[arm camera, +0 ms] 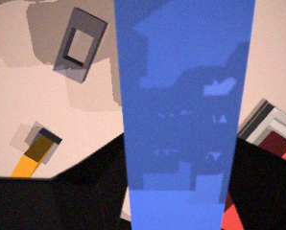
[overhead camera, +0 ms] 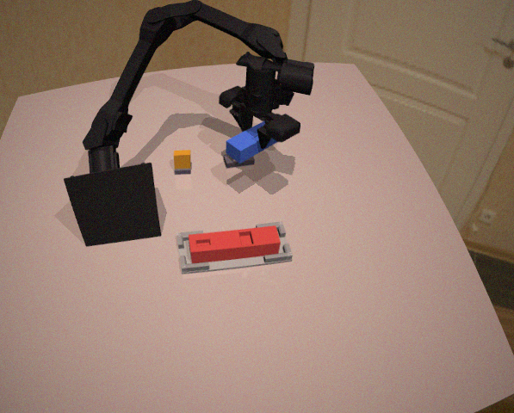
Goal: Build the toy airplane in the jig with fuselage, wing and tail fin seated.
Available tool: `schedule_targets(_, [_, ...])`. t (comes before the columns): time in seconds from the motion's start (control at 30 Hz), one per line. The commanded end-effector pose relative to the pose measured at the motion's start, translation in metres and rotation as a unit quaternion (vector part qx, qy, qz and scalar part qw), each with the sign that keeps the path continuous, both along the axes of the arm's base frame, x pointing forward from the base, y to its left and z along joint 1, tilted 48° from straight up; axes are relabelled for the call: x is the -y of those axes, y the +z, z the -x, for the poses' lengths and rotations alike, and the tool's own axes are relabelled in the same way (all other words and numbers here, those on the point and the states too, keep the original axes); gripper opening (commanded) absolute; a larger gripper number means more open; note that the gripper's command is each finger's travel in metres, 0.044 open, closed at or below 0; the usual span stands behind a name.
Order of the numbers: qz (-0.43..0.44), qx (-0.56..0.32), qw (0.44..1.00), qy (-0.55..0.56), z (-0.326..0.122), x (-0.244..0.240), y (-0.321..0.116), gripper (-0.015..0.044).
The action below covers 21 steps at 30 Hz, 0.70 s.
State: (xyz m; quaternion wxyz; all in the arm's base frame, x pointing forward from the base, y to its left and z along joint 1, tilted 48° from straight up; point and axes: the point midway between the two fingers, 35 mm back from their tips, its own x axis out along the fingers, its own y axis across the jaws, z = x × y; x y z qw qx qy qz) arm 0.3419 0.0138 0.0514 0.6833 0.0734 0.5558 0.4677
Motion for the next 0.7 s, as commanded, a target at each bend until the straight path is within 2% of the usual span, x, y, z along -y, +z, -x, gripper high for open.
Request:
schedule_targets(0.0, [0.002,0.024,0.999,0.023,0.0,0.009,-0.011,0.0])
schedule_targets(0.67, [-0.006,0.146,0.979,0.142,0.007,0.046,-0.064,0.0])
